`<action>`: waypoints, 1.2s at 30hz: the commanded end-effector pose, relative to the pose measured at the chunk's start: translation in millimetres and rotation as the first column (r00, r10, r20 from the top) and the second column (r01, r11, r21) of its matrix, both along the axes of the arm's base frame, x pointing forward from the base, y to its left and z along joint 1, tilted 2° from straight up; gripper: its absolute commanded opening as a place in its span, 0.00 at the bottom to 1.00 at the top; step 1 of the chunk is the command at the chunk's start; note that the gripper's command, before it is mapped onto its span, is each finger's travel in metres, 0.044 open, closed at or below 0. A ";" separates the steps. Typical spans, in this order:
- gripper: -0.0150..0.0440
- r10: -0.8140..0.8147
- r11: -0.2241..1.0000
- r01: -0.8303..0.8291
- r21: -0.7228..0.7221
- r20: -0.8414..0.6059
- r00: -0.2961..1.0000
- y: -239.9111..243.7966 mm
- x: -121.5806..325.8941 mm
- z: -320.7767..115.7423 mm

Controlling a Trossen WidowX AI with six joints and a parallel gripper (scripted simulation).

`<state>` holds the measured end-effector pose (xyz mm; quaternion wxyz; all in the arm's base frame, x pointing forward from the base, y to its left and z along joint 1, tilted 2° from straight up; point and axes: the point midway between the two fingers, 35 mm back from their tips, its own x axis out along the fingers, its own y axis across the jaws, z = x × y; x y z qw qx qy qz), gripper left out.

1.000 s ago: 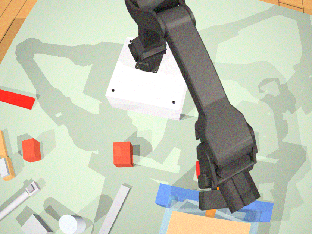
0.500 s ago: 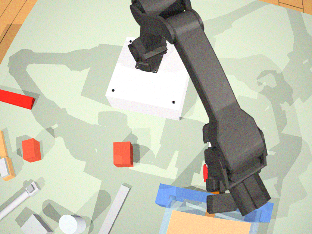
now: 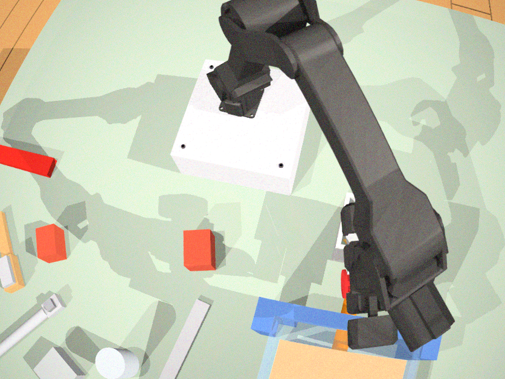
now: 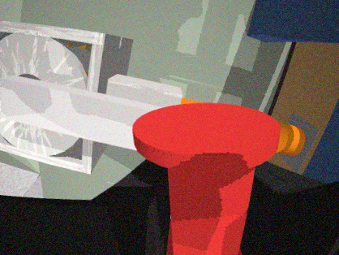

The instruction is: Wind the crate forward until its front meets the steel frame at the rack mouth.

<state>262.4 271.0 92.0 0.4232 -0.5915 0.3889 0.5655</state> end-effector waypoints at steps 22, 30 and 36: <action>0.25 0.012 0.999 -0.012 0.032 -0.004 1.000 38.4 -12.7 1.7; 0.25 0.012 0.999 -0.012 0.032 -0.005 1.000 46.2 -17.3 2.0; 0.25 0.012 0.999 -0.012 0.033 -0.005 1.000 51.7 -21.2 2.1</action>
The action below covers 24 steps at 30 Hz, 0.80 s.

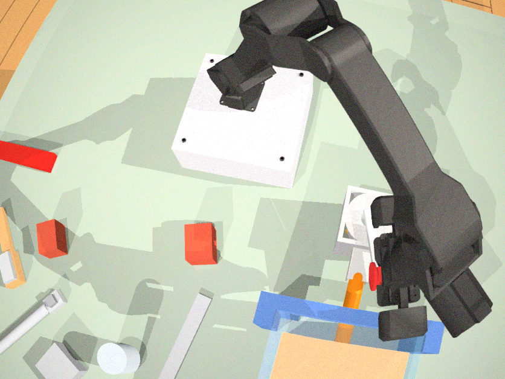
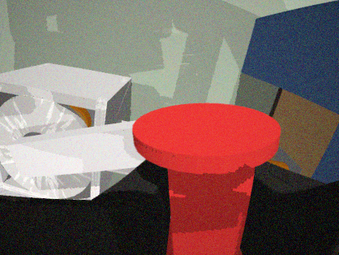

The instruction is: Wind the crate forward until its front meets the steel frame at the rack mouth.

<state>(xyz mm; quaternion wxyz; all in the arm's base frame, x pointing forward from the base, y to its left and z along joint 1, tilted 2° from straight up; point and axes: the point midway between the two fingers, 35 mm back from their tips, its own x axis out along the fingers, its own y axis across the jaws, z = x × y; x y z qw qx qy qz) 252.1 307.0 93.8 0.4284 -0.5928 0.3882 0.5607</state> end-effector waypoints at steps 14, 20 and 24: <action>0.25 0.021 0.999 -0.020 0.032 -0.017 1.000 27.6 -21.4 0.4; 0.25 0.021 0.999 -0.020 0.032 -0.018 1.000 32.2 -26.5 0.4; 0.25 0.021 0.999 -0.020 0.033 -0.018 1.000 35.0 -30.0 0.4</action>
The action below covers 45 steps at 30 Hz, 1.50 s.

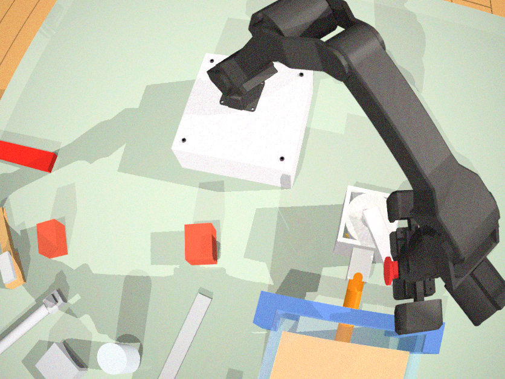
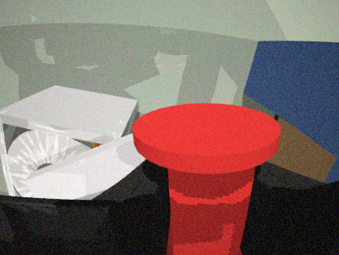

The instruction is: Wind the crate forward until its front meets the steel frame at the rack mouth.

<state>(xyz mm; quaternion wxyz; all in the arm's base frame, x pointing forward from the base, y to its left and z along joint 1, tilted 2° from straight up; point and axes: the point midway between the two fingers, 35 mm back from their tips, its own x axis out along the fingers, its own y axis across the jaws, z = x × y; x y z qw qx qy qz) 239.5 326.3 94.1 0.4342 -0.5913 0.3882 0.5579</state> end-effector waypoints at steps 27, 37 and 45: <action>0.25 0.031 0.999 -0.030 0.028 -0.026 0.999 30.5 -44.4 -0.5; 0.25 0.031 0.999 -0.030 0.028 -0.027 0.999 33.8 -55.2 -0.8; 0.25 0.031 0.999 -0.030 0.029 -0.028 0.999 35.5 -64.1 -1.2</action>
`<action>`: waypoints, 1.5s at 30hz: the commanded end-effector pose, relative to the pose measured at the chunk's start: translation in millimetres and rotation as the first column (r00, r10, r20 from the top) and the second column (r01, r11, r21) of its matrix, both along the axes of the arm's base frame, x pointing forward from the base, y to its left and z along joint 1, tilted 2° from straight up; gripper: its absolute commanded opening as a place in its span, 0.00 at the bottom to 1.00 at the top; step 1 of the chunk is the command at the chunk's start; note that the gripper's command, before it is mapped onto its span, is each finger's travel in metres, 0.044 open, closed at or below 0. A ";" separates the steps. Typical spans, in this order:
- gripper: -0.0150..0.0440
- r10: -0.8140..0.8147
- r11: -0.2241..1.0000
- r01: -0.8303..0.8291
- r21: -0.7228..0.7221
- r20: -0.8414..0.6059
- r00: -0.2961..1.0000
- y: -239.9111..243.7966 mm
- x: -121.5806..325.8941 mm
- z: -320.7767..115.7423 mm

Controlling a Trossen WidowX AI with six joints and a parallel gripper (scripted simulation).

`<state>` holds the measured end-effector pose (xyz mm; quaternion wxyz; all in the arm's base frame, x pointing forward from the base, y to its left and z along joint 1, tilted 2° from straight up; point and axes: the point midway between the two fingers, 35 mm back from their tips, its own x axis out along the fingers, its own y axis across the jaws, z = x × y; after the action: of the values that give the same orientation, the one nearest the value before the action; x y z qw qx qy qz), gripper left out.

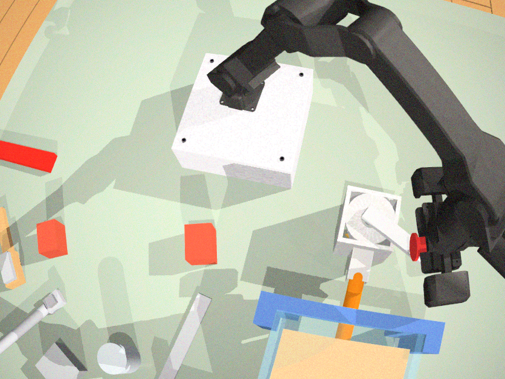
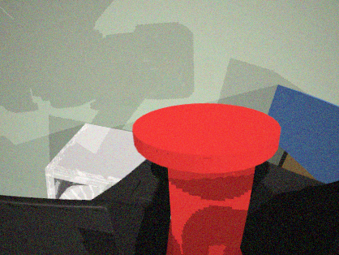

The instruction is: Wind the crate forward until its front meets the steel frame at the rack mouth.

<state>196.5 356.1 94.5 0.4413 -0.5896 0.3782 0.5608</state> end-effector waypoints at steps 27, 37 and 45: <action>0.25 0.026 1.000 -0.026 0.005 -0.040 0.999 5.6 -51.4 -3.2; 0.25 0.026 1.000 -0.026 0.005 -0.041 0.999 3.3 -62.5 -4.0; 0.25 0.026 1.000 -0.026 0.005 -0.042 0.999 0.5 -71.1 -4.6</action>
<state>143.2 360.6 92.3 0.4426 -0.5851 0.3718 0.5688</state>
